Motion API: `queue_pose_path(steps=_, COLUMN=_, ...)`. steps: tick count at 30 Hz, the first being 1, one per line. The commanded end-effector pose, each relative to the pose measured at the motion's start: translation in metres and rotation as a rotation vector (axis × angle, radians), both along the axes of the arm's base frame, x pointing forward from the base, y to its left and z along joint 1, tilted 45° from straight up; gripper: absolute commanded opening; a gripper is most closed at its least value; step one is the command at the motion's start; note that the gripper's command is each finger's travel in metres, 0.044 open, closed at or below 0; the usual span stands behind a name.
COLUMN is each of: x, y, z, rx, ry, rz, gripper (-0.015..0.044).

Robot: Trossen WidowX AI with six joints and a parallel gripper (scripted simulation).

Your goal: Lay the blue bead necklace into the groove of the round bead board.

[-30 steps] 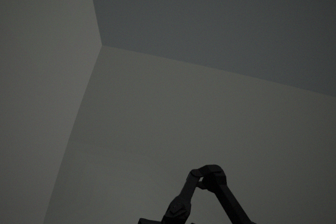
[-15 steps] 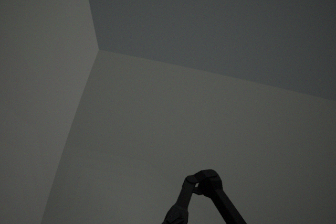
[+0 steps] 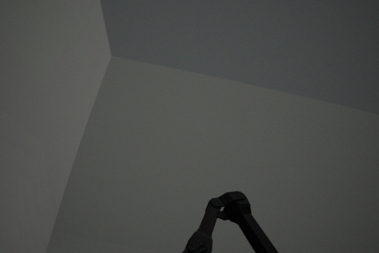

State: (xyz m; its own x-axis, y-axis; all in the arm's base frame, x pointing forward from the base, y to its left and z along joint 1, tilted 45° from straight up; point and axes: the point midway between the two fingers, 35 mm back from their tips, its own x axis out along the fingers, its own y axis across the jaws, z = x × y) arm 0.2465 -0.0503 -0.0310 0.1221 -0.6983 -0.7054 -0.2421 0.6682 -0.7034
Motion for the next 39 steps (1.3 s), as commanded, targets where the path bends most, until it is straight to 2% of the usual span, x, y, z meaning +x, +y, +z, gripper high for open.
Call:
queue_pose_path(steps=1, x=0.000, y=0.000, z=0.000, rx=0.000, ry=-0.001, rz=-0.001, gripper=0.0000)
queue_pose_path(steps=39, x=-0.011, y=0.007, z=-0.001, rx=-0.004, ry=0.004, rz=0.006, gripper=0.0000)
